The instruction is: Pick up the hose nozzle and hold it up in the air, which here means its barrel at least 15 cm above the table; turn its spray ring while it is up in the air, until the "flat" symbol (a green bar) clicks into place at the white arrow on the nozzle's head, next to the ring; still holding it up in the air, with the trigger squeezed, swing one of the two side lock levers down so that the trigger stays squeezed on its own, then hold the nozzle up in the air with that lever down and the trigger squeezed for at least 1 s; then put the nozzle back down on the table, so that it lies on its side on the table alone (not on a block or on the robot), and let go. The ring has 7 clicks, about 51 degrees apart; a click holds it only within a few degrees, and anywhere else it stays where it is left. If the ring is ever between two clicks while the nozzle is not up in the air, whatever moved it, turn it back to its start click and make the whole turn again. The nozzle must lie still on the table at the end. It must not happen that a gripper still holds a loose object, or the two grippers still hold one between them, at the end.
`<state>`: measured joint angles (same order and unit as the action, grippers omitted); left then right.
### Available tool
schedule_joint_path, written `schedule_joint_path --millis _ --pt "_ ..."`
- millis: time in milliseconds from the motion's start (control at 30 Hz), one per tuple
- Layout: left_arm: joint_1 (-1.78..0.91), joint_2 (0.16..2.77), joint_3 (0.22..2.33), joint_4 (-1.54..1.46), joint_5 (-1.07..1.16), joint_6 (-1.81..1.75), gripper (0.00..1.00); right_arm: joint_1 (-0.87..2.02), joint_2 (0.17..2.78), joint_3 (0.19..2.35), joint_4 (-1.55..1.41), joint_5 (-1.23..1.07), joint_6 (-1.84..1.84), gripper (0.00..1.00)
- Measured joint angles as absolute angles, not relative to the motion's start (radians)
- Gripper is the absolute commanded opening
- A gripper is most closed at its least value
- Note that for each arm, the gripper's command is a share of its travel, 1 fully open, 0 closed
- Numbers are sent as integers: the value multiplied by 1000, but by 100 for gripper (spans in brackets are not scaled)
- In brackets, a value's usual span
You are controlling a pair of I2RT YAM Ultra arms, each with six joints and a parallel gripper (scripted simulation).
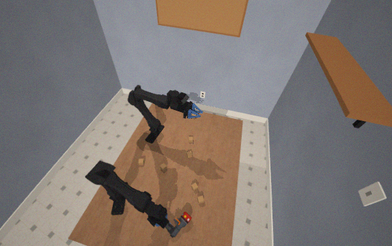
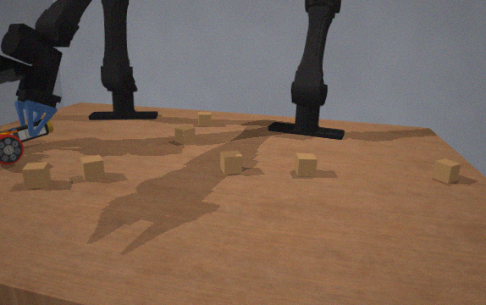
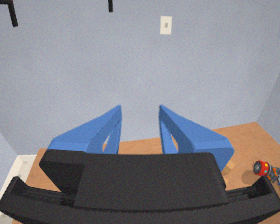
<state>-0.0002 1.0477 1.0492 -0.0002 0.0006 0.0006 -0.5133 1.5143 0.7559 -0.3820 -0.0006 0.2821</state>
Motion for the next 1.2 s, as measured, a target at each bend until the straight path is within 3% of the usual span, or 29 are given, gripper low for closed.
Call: schedule_joint_path --millis 1200 --pt "0 1048 1049 0 1 1 37 -513 1514 756 -398 -1 282 36"
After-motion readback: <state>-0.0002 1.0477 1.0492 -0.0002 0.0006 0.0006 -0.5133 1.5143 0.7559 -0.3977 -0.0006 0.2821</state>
